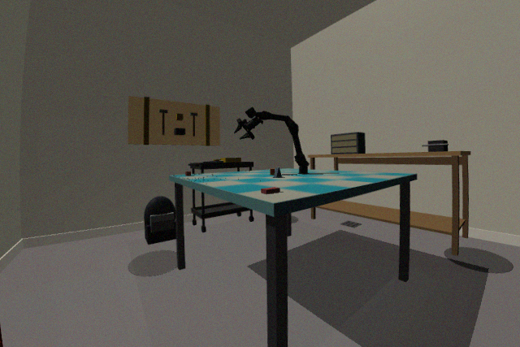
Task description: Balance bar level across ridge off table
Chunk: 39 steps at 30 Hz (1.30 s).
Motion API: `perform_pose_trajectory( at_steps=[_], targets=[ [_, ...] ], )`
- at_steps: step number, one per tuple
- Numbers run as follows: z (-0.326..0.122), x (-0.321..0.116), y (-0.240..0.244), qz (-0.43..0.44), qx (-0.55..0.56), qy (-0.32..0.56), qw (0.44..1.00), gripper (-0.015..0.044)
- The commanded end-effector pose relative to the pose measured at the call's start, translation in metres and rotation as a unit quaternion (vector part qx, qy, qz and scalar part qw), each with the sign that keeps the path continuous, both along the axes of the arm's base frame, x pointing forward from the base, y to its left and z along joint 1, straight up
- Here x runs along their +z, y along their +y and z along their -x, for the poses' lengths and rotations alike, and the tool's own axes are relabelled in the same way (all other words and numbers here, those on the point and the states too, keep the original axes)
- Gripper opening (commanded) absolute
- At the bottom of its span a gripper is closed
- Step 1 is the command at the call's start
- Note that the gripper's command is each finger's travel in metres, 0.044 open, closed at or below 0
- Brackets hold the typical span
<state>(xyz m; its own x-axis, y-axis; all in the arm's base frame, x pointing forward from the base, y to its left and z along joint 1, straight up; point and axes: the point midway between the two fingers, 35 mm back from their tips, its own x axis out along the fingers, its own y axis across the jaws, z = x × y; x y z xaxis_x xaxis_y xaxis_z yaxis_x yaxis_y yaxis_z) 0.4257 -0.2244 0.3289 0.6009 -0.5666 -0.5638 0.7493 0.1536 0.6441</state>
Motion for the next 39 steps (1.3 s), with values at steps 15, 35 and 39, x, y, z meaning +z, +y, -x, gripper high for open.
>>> perform_pose_trajectory(
  at_steps=[15, 35, 39],
  targets=[
    [0.092, -0.083, -0.01, -0.15, -0.089, 0.093, 0.98, 0.0315],
    [0.203, -0.156, 0.021, -0.323, -0.214, 0.176, 0.905, 0.0315],
    [0.224, -0.168, 0.032, -0.356, -0.241, 0.189, 0.883, 0.0315]
  ],
)
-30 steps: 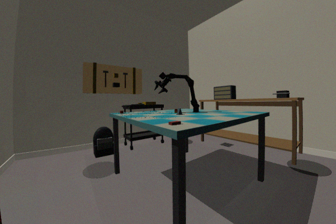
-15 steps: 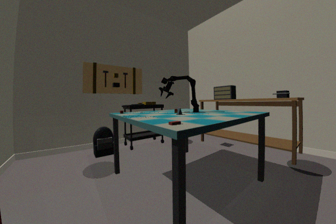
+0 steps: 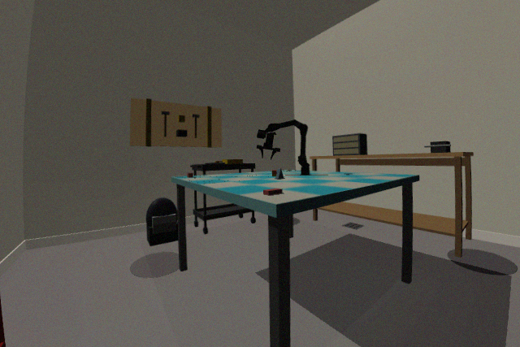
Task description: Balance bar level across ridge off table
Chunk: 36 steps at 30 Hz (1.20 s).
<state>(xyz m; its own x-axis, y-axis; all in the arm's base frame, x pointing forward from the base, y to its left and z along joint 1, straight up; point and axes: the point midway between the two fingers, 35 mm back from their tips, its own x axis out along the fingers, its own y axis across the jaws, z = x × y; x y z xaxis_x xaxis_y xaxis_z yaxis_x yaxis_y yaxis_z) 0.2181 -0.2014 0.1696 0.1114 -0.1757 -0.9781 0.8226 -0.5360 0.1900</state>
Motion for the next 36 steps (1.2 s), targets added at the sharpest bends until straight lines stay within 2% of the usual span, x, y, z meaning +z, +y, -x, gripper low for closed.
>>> perform_pose_trajectory(
  at_steps=[1, 8, 14, 25, 36],
  targets=[
    [0.022, -0.012, 0.012, -0.037, -0.033, 0.017, 0.999, 0.0315],
    [0.05, -0.026, 0.03, -0.086, -0.077, 0.041, 0.992, 0.0315],
    [0.049, -0.033, 0.029, -0.086, -0.077, 0.041, 0.992, 0.0315],
    [0.049, -0.098, 0.029, -0.086, -0.077, 0.042, 0.992, 0.0315],
    [0.049, -0.108, 0.029, -0.086, -0.077, 0.042, 0.992, 0.0315]
  ],
)
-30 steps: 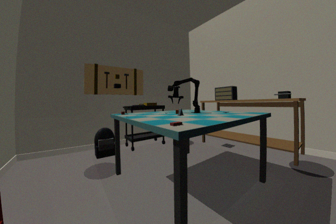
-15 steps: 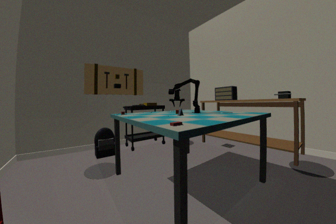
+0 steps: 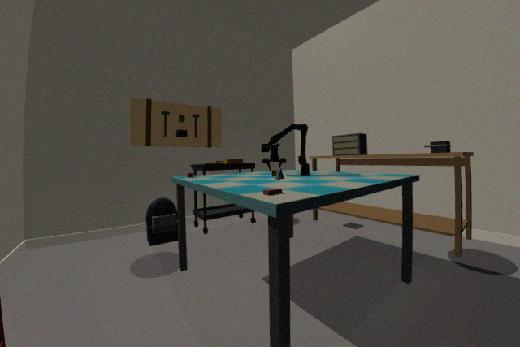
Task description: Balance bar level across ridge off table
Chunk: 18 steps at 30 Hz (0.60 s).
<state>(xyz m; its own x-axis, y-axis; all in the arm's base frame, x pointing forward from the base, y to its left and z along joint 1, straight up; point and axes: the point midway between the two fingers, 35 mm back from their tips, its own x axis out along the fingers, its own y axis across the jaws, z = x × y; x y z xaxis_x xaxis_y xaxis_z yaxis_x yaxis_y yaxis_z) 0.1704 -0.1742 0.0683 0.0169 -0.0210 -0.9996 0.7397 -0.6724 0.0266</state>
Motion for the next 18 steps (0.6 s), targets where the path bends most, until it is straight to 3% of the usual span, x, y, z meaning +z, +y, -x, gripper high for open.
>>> perform_pose_trajectory(
  at_steps=[1, 18],
  targets=[
    [0.001, -0.008, 0.001, -0.003, -0.002, 0.001, 1.0, 0.0315],
    [0.001, -0.023, 0.001, -0.003, -0.002, 0.001, 1.0, 0.0315]
  ],
)
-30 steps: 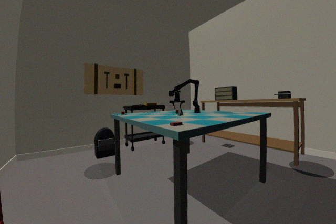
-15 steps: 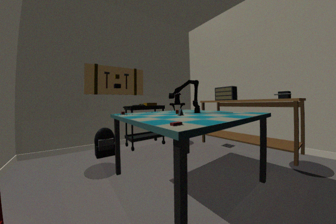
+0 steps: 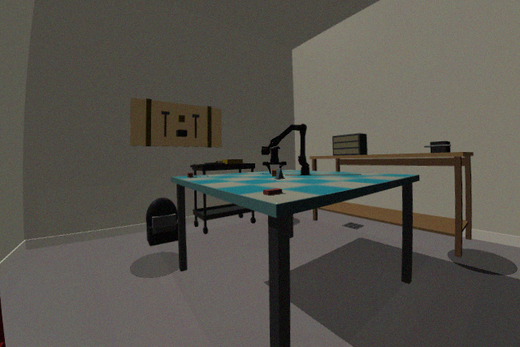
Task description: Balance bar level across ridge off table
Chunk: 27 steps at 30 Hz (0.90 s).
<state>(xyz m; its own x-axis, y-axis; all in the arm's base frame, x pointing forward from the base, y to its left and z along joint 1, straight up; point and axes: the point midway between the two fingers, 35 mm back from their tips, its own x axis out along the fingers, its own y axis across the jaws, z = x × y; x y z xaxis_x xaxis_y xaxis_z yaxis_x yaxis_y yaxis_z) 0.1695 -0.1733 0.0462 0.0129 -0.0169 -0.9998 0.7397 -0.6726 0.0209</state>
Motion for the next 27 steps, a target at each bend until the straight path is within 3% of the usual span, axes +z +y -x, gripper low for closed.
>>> perform_pose_trajectory(
  at_steps=[1, 8, 15, 21, 24, 27],
  targets=[
    [0.0, -0.001, 0.001, -0.001, -0.002, 0.0, 1.0, 0.0315],
    [0.0, -0.001, 0.001, -0.001, -0.002, 0.0, 1.0, 0.0315],
    [0.001, -0.001, 0.001, -0.001, 0.0, 0.001, 1.0, 0.0131],
    [0.001, -0.001, 0.001, -0.001, 0.0, 0.001, 1.0, 0.0091],
    [0.0, 0.003, 0.0, -0.001, 0.0, 0.001, 1.0, 0.0013],
    [-0.001, 0.01, -0.001, -0.001, 0.0, 0.001, 1.0, 0.0]
  ],
)
